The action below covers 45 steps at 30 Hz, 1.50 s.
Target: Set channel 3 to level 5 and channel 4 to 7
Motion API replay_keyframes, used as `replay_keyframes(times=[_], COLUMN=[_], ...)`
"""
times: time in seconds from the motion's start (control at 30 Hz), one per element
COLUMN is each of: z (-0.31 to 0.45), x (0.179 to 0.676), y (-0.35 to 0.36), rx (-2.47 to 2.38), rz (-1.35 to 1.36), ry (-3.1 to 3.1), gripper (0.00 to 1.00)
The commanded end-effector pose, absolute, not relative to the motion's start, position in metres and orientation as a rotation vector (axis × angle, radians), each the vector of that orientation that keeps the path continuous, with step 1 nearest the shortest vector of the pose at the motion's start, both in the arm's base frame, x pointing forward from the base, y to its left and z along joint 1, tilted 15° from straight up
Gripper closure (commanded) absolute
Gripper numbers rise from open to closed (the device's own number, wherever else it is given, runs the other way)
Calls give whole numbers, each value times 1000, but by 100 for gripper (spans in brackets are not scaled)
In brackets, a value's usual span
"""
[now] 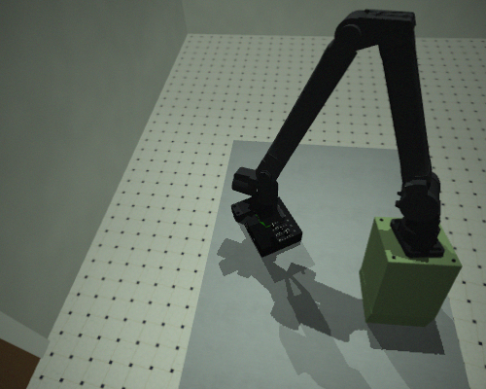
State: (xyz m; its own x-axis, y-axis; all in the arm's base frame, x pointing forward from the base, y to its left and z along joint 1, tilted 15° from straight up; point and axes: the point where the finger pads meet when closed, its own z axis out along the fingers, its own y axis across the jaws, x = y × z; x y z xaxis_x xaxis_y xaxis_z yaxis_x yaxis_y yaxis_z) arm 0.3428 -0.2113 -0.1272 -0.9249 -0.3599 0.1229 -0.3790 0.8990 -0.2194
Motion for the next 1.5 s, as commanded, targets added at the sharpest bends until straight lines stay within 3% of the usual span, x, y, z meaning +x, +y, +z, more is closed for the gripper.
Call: replay_keyframes(times=[0.0,1.47], z=[-124,-119], x=[355,346], y=[-221,-221], rx=[582,582], rz=[396,396], ry=[-3004,-3004], gripper=[100,100])
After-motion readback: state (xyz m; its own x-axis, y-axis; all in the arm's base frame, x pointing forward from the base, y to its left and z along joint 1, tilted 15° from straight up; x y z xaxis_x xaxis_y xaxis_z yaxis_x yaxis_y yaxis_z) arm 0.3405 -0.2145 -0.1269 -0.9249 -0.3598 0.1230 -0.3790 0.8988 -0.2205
